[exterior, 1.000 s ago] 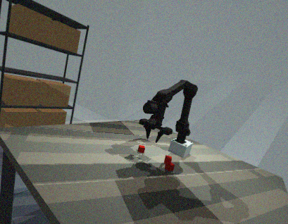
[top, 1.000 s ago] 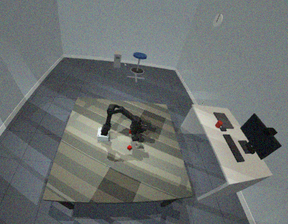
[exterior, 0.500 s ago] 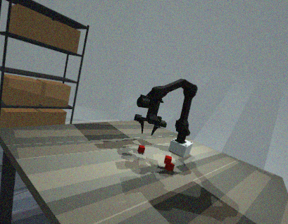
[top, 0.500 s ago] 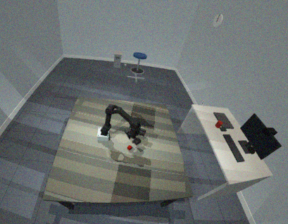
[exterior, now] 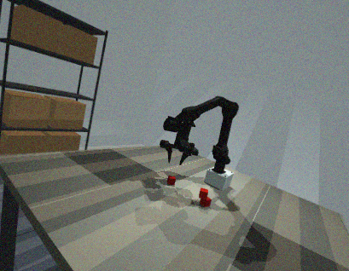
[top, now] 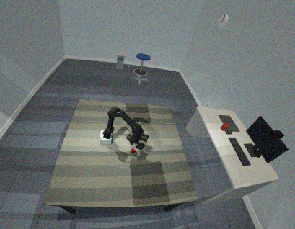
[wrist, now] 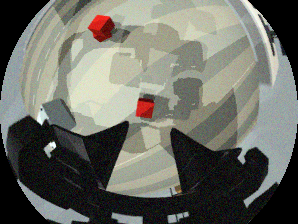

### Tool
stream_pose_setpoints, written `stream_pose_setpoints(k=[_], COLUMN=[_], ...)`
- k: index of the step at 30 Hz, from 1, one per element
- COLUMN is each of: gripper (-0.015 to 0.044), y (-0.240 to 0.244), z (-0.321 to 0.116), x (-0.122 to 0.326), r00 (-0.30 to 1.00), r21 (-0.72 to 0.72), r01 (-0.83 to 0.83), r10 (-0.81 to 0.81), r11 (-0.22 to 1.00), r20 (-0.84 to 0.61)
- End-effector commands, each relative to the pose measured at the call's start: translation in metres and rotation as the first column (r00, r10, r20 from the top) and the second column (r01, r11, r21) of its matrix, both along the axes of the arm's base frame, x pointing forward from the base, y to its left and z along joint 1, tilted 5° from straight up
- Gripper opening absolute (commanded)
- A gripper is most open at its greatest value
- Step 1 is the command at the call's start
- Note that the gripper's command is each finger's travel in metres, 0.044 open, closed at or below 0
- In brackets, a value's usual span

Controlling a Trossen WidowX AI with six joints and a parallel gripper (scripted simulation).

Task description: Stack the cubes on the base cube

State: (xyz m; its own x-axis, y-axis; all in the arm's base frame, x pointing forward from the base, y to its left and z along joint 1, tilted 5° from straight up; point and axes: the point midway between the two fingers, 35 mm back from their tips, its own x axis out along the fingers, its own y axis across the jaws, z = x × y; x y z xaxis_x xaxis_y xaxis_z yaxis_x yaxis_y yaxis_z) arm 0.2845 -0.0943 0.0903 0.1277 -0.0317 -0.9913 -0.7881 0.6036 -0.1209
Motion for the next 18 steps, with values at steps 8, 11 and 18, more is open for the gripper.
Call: stream_pose_setpoints(k=[8, 11, 18], gripper=[0.0265, 0.0265, 0.0265], y=[0.001, 0.001, 0.001], z=[-0.047, -0.055, -0.061], x=[0.000, 0.000, 0.001], r00=[1.000, 1.000, 1.000], r21=[0.011, 0.011, 0.011], r01=[-0.008, -0.008, -0.007], r10=[0.008, 0.008, 0.008], r11=[1.000, 1.000, 1.000], r20=[-0.021, -0.021, -0.021])
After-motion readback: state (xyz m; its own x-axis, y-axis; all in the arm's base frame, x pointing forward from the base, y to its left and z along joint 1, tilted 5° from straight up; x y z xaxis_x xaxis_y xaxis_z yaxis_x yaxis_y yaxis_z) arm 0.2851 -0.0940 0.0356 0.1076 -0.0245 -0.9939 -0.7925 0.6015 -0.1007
